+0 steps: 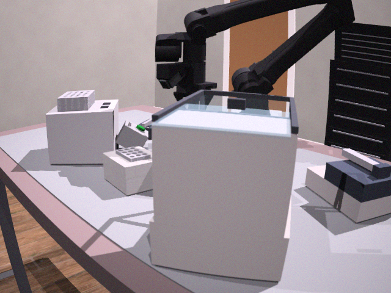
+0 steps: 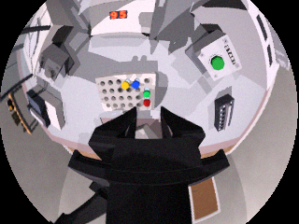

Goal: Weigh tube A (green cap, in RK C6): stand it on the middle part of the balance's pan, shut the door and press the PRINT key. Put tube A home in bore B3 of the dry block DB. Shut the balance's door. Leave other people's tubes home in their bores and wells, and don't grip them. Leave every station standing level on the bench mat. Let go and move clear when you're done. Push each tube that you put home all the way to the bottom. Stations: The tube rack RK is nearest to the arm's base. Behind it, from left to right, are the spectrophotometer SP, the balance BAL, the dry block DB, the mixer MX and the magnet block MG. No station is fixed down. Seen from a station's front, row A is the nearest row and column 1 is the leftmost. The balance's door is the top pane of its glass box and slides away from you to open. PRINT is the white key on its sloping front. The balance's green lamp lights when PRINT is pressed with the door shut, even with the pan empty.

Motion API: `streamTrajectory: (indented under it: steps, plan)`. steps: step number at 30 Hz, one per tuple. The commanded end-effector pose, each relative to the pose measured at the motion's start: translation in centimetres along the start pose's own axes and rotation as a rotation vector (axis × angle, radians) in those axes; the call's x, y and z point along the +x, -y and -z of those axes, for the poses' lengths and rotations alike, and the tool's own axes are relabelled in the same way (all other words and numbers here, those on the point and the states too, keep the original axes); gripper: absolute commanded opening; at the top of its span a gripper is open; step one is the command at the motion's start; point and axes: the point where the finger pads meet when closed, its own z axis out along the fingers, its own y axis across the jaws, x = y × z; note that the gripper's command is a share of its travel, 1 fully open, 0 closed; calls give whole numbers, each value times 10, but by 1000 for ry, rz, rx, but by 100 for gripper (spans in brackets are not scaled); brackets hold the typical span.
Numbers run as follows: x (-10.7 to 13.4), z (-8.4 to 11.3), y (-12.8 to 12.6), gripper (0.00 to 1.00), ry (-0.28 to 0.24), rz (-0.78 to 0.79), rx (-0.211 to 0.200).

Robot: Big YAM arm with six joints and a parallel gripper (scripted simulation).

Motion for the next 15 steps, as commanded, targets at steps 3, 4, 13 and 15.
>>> streamTrajectory:
  steps: [3, 4, 13, 15]
  plan:
    - [-12, 10, 2, 36, 21, 15, 15]
    - [-12, 10, 2, 36, 21, 15, 15]
    - [-12, 10, 2, 36, 21, 15, 15]
    - [-12, 10, 2, 36, 21, 15, 15]
